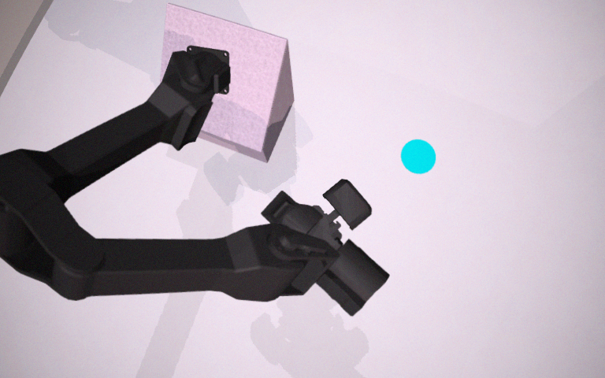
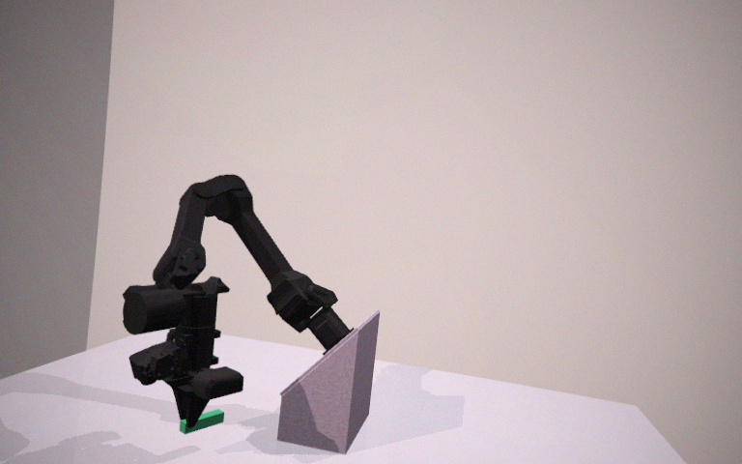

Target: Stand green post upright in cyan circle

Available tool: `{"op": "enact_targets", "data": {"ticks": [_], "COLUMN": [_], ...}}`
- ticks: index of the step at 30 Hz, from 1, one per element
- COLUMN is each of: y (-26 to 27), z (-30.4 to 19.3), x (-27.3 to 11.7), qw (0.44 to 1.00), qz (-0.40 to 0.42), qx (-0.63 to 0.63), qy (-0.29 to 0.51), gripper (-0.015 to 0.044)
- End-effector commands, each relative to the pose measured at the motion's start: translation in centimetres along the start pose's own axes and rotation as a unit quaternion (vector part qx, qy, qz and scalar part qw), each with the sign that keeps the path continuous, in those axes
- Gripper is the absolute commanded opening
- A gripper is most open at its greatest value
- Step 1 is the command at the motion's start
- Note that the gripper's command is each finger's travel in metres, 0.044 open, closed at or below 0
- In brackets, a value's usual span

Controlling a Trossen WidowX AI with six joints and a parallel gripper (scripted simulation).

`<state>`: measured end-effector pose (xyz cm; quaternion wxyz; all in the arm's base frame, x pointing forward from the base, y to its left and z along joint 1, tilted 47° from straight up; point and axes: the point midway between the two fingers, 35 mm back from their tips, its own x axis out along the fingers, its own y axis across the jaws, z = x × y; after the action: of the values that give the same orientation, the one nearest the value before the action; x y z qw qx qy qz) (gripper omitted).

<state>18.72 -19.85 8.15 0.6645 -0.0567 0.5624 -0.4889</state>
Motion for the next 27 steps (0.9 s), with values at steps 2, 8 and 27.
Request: {"op": "enact_targets", "data": {"ticks": [2, 8, 27], "y": [0.0, -0.1, -0.4], "z": [0.3, 0.2, -0.2], "x": [-1.4, -3.2, -7.5], "qw": [1.0, 1.0, 1.0], "qz": [0.0, -0.001, -0.006], "qx": [0.005, 0.005, -0.01], "qy": [-0.003, -0.003, -0.008], "gripper": [0.0023, 0.0023, 0.0023]}}
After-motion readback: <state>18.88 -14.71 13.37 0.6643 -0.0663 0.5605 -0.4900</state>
